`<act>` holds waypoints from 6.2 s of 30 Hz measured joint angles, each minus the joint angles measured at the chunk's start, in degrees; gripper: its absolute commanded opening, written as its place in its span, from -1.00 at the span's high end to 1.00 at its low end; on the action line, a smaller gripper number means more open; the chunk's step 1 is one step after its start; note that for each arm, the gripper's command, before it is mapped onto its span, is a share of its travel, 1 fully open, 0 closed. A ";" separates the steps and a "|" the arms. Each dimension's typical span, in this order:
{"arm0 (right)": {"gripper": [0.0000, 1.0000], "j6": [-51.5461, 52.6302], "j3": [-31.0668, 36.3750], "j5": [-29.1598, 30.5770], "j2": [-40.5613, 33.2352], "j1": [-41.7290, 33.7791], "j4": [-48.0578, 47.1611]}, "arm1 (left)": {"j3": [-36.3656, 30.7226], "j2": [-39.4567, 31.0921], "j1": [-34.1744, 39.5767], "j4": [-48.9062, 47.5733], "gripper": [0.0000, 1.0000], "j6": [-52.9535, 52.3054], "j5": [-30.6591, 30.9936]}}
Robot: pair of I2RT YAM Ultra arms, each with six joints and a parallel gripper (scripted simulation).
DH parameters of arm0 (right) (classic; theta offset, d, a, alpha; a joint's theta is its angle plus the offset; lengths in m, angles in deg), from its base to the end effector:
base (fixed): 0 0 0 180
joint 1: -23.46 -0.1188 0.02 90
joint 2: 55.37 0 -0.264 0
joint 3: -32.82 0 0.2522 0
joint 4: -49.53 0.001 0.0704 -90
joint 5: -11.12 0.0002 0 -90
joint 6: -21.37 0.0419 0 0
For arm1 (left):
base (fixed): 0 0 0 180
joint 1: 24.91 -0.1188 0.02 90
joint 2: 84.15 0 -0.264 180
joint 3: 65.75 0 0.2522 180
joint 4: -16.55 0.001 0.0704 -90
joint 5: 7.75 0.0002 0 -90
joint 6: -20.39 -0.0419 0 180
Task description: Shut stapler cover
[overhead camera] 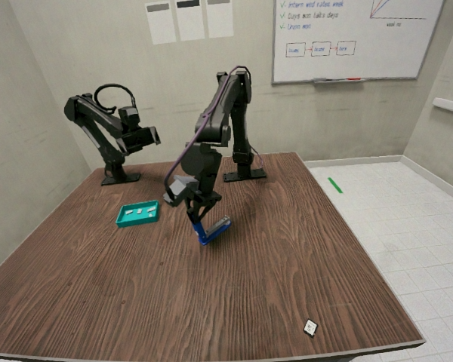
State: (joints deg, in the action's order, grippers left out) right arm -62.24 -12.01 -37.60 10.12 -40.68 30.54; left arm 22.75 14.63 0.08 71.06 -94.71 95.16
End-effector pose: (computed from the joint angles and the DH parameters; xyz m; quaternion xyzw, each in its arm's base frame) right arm 0.1323 0.2118 0.2669 -0.1091 0.7064 0.1700 0.6783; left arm 0.3188 -0.1578 0.2340 0.4327 0.8681 -0.1095 0.2170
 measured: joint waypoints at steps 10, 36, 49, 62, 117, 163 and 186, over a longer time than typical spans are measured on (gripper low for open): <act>-1.00 0.00 0.00 0.00 0.00 0.00 0.00 | -8.70 -5.27 -2.12 -8.59 1.00 -0.33 3.56; -1.00 0.00 0.00 0.00 0.00 0.00 0.00 | -31.63 -15.98 -9.29 -35.69 1.00 0.33 15.67; -1.00 0.00 0.00 0.00 0.00 0.00 0.00 | -32.89 -16.13 -9.68 -37.94 0.32 0.81 16.46; -1.00 0.00 0.00 0.00 0.00 0.00 0.00 | -33.24 -17.70 -10.62 -37.20 -0.24 0.48 17.42; -1.00 0.00 0.00 0.00 0.00 0.00 0.00 | 33.73 11.32 2.08 42.86 0.00 -0.79 -10.78; -1.00 0.00 0.00 0.00 0.00 0.00 0.00 | 22.60 11.78 2.25 33.57 0.00 -0.37 -10.95; -1.00 0.00 0.00 0.00 0.00 0.00 0.00 | 20.26 11.78 2.25 30.47 0.34 -0.33 -10.95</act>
State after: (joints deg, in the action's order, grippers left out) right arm -62.24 -12.01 -37.60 10.12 -40.68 30.54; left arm 43.01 26.42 2.33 101.53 -95.04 84.21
